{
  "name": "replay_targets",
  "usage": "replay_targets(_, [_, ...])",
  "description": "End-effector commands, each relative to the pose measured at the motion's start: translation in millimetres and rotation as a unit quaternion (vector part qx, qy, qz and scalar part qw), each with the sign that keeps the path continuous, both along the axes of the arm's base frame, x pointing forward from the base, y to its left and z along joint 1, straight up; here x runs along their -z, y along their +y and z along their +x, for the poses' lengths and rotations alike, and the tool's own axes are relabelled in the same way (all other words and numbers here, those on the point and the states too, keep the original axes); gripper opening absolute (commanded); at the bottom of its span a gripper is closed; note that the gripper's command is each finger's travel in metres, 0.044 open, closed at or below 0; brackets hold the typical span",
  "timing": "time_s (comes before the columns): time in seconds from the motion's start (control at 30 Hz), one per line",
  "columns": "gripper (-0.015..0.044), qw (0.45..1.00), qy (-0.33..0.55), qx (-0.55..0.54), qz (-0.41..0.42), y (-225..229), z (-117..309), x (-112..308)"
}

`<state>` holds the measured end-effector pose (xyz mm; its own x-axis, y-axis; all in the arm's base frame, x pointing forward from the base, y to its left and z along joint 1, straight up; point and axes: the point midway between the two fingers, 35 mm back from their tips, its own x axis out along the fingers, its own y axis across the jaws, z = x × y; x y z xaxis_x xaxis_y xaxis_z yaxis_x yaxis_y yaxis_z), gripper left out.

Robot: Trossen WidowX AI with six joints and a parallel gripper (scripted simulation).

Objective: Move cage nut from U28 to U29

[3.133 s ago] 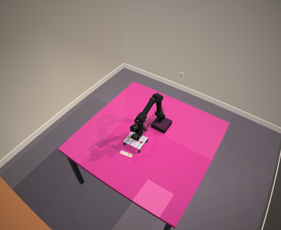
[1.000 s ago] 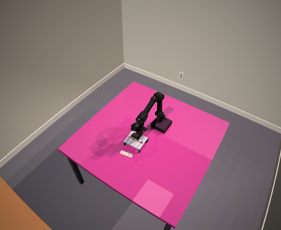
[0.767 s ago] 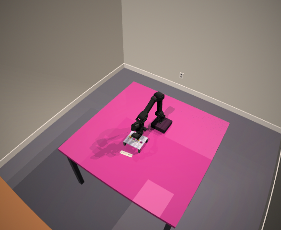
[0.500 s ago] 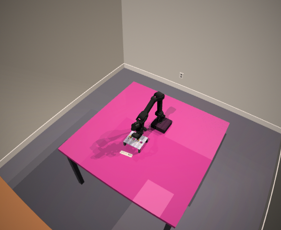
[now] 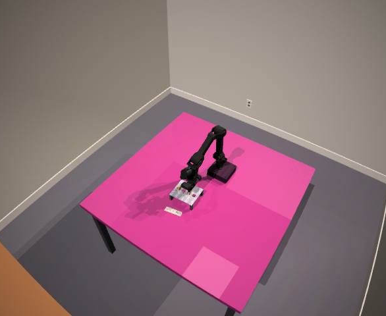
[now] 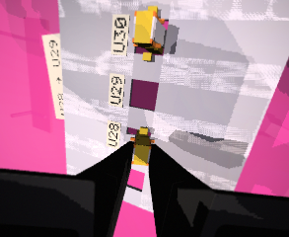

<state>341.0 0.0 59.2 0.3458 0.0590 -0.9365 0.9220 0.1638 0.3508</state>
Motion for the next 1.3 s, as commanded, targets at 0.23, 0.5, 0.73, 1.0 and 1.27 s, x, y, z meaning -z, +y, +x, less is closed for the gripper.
replay_targets(0.23, [0.0038,1.0,-0.006,-0.003,0.002,0.3,-1.1,0.8])
replay_targets(0.5, [0.0038,1.0,-0.011,-0.003,0.003,0.2,-1.5,0.9])
replay_targets(0.73, [0.0038,1.0,-0.016,-0.003,0.004,0.2,-1.7,0.9])
replay_targets(1.0, [0.0038,1.0,-0.022,-0.003,0.005,0.1,-2.2,1.0])
replay_targets(1.27, [0.0038,1.0,-0.026,-0.003,0.006,0.0,-2.5,1.1])
